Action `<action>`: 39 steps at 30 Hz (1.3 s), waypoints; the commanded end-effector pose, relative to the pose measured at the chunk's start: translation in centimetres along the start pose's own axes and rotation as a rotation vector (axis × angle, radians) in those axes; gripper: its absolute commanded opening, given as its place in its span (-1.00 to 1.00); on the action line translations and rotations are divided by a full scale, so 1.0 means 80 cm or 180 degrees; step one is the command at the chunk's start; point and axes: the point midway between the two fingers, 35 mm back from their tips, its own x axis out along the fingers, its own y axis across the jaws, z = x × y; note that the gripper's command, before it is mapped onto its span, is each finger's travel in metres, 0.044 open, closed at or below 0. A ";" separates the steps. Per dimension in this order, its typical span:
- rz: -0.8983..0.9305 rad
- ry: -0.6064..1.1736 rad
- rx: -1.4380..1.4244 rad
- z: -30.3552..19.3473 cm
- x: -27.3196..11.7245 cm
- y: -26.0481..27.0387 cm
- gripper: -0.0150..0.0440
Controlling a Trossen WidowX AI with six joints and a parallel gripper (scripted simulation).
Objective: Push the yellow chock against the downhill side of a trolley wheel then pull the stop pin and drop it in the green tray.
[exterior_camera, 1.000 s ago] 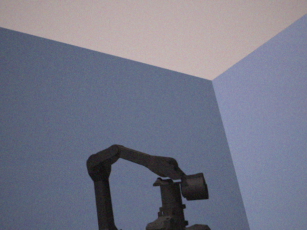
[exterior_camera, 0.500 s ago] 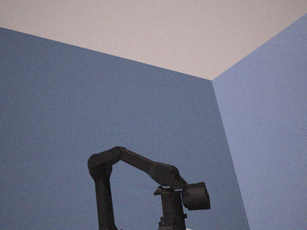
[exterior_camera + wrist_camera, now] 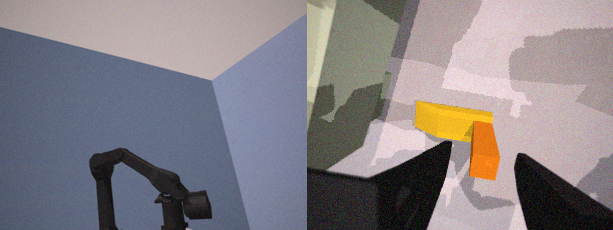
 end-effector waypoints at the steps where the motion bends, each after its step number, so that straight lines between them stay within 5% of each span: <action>1: -0.0001 0.0008 -0.0014 0.000 0.004 0.000 0.15; 19: -0.0001 0.0008 -0.0014 0.000 0.034 0.000 0.15; 24: 0.0002 0.0001 0.0000 0.000 0.030 0.000 -0.29; 31: 0.0002 0.0002 -0.0001 0.000 0.029 0.000 -0.49; 39: -0.0002 0.0008 -0.0014 0.002 -0.007 -0.004 -0.49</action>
